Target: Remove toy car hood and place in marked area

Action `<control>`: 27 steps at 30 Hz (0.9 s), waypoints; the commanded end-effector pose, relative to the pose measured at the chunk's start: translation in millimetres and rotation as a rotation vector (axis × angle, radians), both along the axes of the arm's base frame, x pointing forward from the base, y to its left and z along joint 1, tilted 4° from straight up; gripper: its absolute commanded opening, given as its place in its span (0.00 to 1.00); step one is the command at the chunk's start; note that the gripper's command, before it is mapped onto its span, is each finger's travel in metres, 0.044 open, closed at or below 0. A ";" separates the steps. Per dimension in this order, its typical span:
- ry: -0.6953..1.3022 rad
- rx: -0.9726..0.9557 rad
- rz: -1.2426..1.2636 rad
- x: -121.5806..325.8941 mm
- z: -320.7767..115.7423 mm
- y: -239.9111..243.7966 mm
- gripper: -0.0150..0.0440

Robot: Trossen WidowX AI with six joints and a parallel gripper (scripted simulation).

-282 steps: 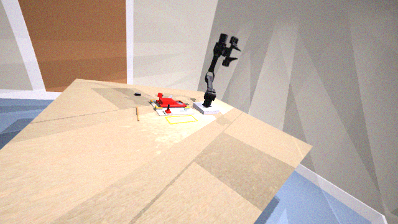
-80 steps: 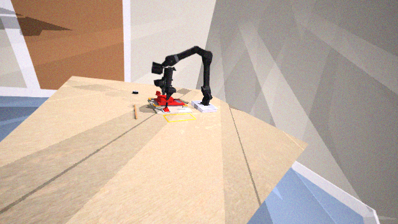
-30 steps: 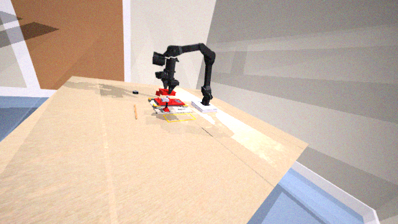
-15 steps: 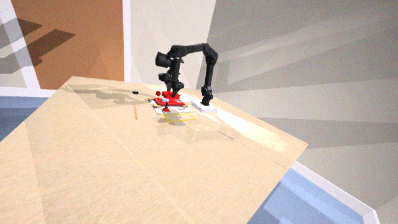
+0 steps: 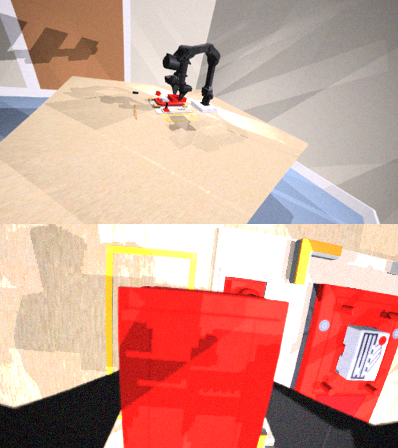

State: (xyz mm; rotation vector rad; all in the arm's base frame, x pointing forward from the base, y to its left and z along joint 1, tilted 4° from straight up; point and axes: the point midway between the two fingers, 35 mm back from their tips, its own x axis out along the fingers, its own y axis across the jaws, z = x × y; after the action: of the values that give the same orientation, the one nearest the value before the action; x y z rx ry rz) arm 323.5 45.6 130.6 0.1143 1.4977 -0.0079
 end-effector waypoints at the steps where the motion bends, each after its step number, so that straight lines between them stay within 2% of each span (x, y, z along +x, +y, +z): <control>1: 0.000 -0.002 -0.005 -4.1 2.1 13.6 0.25; 10: -0.002 0.003 -0.004 -14.5 5.3 48.0 0.25; 27: -0.002 0.003 -0.004 -12.7 -5.0 49.6 0.25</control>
State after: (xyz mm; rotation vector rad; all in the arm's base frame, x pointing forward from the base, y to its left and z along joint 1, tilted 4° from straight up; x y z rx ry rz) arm 311.1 95.8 129.1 0.1186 1.4935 -0.0005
